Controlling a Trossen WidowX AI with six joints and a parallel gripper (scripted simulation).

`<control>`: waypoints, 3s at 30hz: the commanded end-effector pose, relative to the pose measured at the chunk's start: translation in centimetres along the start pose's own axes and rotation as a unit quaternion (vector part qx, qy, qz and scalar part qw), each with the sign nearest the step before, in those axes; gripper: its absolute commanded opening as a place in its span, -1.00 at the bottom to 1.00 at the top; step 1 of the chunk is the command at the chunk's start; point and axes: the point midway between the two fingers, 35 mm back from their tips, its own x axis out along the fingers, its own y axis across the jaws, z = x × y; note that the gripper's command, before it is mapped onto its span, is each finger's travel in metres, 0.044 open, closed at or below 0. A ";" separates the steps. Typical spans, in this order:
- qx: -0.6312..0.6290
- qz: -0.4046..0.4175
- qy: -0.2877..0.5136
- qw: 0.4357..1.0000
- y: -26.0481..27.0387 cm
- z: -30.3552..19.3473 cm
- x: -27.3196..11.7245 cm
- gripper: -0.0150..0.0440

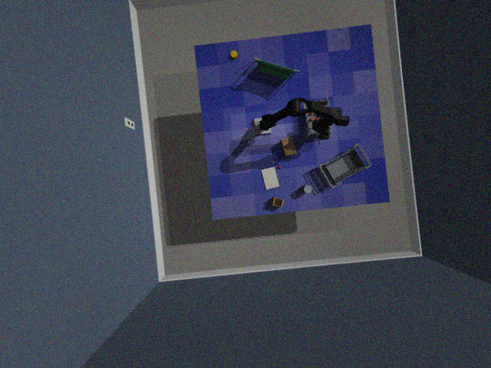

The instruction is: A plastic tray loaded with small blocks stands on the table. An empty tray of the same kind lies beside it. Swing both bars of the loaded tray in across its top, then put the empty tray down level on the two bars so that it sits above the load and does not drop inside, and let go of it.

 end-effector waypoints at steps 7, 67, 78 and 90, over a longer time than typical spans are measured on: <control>0.005 0.005 0.001 1.000 0.5 -0.1 -3.9 -0.21; -0.604 0.008 0.011 0.797 -11.9 -1.1 -9.4 -0.49; -0.849 0.006 0.014 0.528 -18.8 0.2 -9.8 -0.49; -0.987 0.006 0.018 0.162 -25.8 3.0 -10.3 -0.49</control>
